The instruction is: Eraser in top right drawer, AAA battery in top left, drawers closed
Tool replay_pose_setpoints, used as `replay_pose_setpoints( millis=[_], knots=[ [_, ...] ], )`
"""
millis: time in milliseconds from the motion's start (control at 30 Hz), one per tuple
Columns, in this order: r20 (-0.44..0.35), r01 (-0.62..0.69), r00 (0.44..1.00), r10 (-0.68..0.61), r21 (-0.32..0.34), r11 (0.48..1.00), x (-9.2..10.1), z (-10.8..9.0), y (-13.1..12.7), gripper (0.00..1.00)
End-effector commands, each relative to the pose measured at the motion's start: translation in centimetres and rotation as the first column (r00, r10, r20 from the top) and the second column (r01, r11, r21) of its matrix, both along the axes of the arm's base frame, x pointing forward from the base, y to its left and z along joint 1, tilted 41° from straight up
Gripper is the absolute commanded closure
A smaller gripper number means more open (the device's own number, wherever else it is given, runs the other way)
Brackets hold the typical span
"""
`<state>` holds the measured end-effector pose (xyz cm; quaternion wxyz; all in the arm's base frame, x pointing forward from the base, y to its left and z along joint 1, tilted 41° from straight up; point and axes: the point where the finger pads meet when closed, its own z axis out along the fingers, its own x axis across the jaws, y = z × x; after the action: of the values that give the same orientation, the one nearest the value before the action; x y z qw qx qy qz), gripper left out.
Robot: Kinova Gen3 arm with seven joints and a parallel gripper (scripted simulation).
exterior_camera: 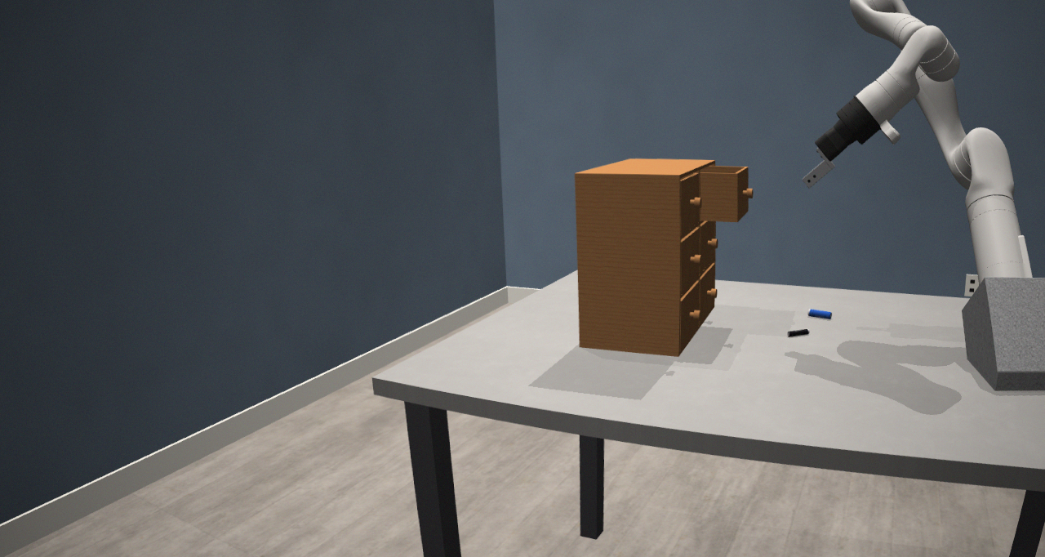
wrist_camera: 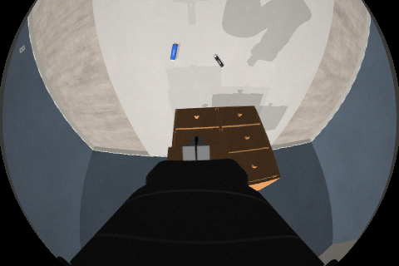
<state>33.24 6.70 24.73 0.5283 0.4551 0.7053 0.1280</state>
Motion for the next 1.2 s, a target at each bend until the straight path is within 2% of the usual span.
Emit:
replay_pose_setpoints(
  millis=[0, 167, 667, 1167],
  knots=[
    [-0.001, 0.001, 1.000, -0.001, -0.007, 1.000, 0.4, -0.2, -0.1, 1.00],
    [0.003, -0.002, 1.000, 0.002, -0.015, 1.000, 1.1, -0.3, -0.2, 1.00],
    [0.004, -0.013, 1.000, 0.014, -0.015, 1.000, 5.5, -0.9, -0.6, 1.00],
    [0.004, -0.013, 1.000, 0.014, -0.015, 1.000, 6.3, -1.0, -0.7, 1.00]
  ],
)
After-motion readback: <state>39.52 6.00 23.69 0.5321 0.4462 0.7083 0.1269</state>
